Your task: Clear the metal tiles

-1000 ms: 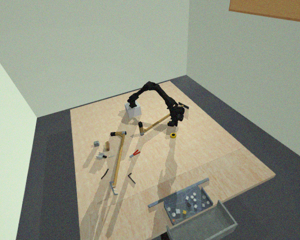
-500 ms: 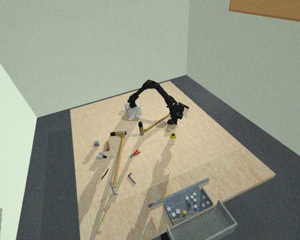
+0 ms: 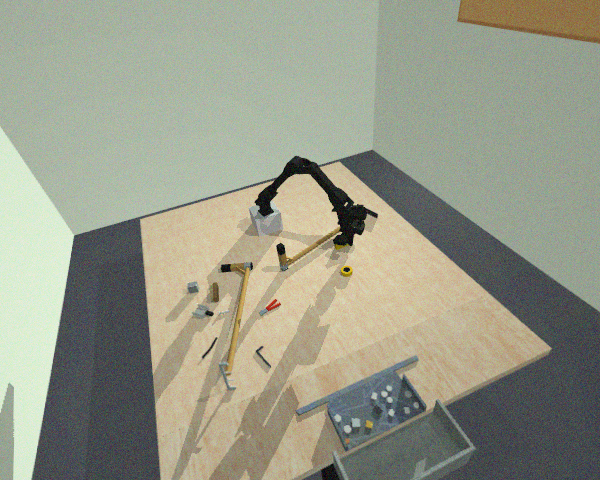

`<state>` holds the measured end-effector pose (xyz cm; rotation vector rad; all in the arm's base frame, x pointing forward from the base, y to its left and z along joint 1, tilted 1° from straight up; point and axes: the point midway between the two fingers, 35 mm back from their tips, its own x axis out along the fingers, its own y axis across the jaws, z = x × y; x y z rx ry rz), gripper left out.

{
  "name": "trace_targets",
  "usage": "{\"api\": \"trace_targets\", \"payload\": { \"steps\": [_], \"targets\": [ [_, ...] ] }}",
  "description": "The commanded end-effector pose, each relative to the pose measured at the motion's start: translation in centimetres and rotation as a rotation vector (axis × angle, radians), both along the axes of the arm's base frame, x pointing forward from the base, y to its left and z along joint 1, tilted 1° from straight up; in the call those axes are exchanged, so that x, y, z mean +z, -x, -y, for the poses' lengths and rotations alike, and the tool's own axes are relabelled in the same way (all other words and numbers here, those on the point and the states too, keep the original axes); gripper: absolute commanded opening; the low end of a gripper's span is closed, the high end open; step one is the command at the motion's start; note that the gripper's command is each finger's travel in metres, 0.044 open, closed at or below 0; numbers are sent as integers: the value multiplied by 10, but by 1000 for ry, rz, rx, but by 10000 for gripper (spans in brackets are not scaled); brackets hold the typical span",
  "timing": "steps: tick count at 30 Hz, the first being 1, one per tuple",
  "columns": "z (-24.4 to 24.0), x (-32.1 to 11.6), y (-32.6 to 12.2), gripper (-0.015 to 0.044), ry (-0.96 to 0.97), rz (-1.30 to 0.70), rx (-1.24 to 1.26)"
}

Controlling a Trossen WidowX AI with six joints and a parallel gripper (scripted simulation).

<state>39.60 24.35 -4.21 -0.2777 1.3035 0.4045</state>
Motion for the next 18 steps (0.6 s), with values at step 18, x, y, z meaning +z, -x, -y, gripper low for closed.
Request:
{"api": "trace_targets", "payload": {
  "steps": [18],
  "targets": [
    [-9, -3, 37, 0, 6, -12, -4]
  ]
}}
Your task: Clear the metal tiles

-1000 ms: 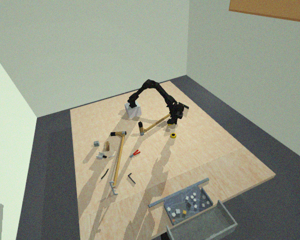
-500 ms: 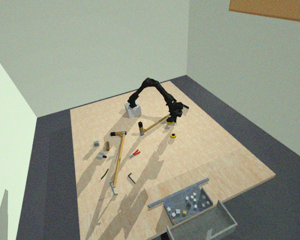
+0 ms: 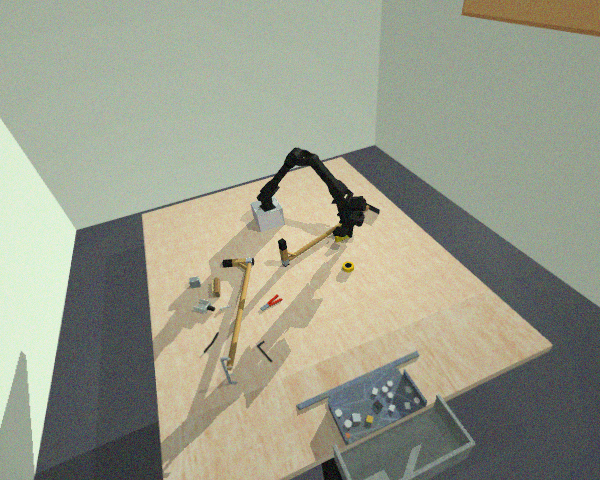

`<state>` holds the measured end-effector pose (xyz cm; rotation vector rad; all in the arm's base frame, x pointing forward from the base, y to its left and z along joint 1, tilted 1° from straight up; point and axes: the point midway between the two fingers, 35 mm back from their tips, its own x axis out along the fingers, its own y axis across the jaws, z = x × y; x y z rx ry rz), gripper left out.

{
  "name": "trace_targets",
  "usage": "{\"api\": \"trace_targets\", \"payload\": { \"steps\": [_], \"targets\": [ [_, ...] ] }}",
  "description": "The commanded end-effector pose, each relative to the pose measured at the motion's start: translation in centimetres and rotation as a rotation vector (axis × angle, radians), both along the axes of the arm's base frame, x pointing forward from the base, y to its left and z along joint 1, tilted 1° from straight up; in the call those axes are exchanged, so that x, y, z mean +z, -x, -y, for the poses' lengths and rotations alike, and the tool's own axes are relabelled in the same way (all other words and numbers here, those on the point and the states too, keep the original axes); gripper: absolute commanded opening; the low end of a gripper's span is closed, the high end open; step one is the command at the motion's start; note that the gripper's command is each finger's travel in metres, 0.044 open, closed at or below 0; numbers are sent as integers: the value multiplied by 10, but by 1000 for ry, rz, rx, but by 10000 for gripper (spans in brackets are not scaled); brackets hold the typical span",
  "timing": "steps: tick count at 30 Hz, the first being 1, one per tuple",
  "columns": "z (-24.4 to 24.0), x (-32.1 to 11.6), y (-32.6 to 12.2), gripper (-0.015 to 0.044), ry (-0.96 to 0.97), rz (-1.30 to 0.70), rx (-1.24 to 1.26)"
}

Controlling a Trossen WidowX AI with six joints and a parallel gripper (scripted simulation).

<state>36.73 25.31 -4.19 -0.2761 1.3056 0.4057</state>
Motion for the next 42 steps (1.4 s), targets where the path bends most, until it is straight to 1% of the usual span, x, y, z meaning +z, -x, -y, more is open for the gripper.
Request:
{"api": "trace_targets", "payload": {
  "steps": [1, 42],
  "targets": [
    [0, -3, 10, 0, 7, -9, -4],
    [-8, -5, 78, 0, 6, -15, -4]
  ]
}}
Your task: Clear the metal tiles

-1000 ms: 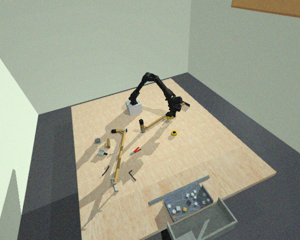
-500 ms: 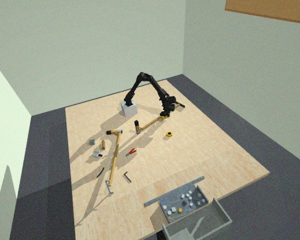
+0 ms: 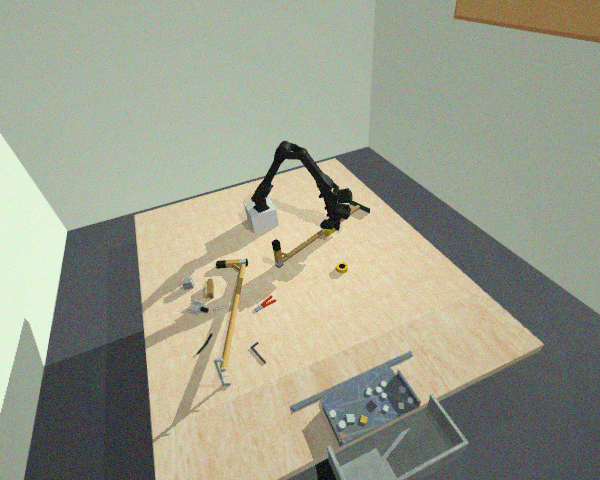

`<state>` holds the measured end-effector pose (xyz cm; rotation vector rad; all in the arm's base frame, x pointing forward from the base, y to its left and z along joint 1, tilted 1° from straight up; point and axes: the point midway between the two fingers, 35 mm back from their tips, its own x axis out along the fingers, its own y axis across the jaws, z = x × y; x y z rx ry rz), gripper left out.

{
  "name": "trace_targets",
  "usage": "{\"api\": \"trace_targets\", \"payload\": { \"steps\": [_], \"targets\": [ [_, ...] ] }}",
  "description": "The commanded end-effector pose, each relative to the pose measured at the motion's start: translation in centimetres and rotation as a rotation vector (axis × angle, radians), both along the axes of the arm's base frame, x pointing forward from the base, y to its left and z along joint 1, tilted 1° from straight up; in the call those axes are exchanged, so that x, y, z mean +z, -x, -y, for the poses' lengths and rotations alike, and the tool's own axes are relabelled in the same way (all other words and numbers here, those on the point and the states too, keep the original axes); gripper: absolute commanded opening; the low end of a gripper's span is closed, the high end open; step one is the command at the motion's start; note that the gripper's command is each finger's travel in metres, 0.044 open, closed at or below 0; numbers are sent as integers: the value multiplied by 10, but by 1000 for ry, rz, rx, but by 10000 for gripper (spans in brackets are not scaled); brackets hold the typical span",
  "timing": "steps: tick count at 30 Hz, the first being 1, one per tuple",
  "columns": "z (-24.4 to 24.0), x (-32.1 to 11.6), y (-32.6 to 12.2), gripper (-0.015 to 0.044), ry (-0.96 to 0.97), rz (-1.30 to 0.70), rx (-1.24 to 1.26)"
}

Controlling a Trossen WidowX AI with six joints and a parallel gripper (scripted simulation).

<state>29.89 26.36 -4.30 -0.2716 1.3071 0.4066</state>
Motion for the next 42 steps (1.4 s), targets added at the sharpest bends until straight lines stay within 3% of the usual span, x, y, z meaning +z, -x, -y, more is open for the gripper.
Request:
{"api": "trace_targets", "payload": {
  "steps": [1, 42],
  "targets": [
    [3, -4, 11, 0, 10, -13, -2],
    [12, -8, 78, 0, 9, -15, -2]
  ]
}}
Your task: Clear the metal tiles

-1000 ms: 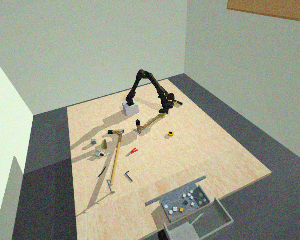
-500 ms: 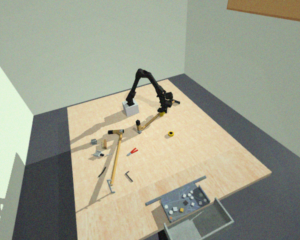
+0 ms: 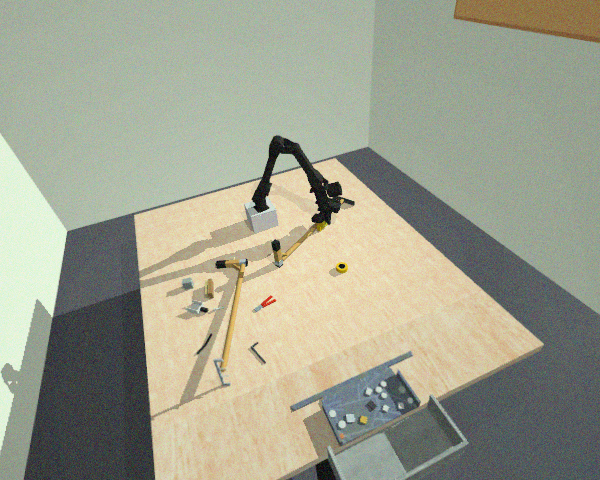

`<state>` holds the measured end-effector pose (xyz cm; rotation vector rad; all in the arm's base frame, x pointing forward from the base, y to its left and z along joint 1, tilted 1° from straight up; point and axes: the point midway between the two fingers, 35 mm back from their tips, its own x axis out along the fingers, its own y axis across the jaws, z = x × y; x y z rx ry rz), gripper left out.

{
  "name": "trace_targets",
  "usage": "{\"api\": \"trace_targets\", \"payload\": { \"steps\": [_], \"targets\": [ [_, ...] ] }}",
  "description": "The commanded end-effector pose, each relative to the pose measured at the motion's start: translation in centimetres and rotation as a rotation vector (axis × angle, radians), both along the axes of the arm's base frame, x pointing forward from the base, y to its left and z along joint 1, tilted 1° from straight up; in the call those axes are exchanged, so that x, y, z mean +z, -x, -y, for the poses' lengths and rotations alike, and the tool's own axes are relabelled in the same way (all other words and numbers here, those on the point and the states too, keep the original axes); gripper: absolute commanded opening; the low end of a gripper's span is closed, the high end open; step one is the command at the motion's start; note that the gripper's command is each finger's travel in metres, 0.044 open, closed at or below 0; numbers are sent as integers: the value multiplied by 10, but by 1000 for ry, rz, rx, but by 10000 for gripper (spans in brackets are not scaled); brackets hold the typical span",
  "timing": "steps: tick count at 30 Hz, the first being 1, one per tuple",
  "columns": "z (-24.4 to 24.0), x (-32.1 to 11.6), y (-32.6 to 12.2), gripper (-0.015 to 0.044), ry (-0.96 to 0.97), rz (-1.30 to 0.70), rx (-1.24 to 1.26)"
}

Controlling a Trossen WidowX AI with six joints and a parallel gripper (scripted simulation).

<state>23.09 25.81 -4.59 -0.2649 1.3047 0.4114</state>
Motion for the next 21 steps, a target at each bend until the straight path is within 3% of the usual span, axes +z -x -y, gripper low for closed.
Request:
{"api": "trace_targets", "payload": {
  "steps": [1, 10, 21],
  "targets": [
    [7, -5, 12, 0, 16, -16, -2],
    [10, -7, 25, 0, 16, -16, -2],
    [1, 33, 12, 0, -3, 1, 1]
  ]
}}
